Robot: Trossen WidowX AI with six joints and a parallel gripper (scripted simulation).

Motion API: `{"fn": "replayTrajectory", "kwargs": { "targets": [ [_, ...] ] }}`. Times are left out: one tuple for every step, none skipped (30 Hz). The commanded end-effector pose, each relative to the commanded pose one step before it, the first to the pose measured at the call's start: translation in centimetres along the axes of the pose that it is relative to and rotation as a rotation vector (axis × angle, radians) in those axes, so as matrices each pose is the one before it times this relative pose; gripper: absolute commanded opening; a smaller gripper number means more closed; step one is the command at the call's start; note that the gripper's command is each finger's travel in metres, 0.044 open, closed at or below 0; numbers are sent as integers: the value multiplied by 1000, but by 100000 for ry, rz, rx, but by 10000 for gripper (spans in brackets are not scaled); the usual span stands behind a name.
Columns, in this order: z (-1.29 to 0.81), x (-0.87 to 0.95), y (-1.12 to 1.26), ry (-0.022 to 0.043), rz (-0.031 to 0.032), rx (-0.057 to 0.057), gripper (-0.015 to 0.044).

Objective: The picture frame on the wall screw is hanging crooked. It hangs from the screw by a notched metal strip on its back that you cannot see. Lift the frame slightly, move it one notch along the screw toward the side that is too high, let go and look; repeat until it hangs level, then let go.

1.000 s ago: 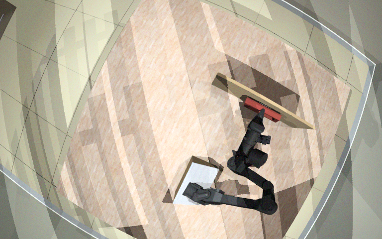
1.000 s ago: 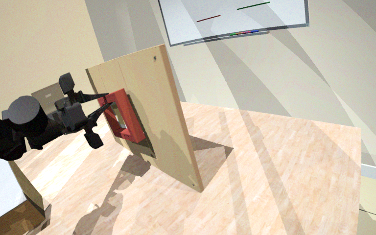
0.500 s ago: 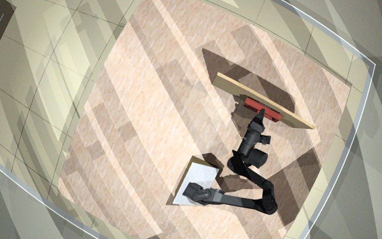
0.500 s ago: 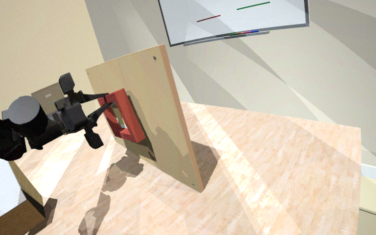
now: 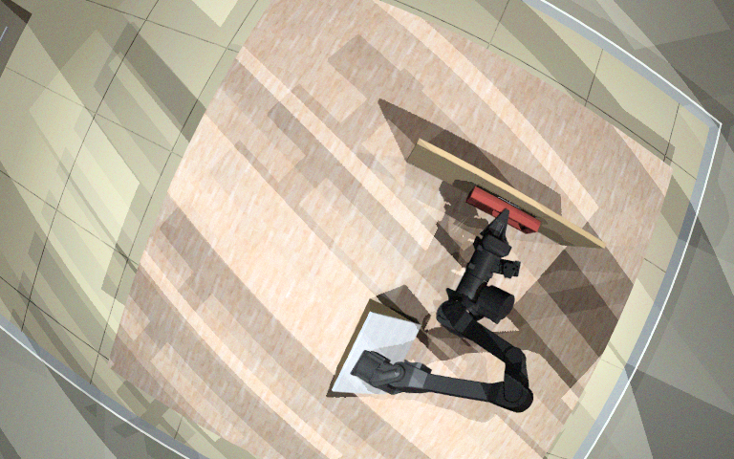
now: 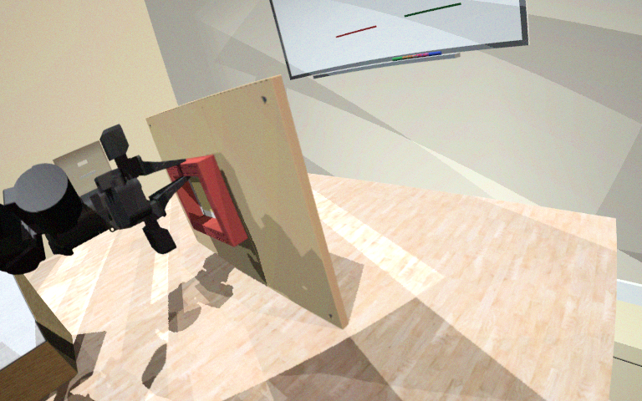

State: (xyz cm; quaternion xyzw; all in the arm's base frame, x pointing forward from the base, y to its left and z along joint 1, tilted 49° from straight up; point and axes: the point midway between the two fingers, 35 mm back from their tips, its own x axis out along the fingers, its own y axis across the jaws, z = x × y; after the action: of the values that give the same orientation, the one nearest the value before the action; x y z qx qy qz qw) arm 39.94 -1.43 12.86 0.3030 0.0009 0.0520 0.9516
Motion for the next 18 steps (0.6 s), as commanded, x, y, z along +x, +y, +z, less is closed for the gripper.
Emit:
{"fn": "replayTrajectory", "kwargs": {
  "targets": [
    [7,5,-38,-7,-60,2832,0],
    [0,0,0,0,0,0,0],
    [0,0,0,0,0,0,0],
    [2,0,-1,4,-1,814,0],
    [5,0,-2,9,-1,1733,0],
    [3,0,-1,6,-1,1117,0],
    [0,0,0,0,0,0,0],
    [0,0,0,0,0,0,0],
    [0,0,0,0,0,0,0],
    [0,0,0,0,0,0,0],
    [0,0,0,0,0,0,0],
    [2,0,-1,5,-1,931,0],
    [5,0,-2,10,-2,2000,0],
    [3,0,-1,6,-1,1257,0],
    [0,0,0,0,0,0,0],
    [0,0,0,0,0,0,0],
    [0,0,0,0,0,0,0],
    [-17,-7,29,-16,85,-1908,26]
  ]
}}
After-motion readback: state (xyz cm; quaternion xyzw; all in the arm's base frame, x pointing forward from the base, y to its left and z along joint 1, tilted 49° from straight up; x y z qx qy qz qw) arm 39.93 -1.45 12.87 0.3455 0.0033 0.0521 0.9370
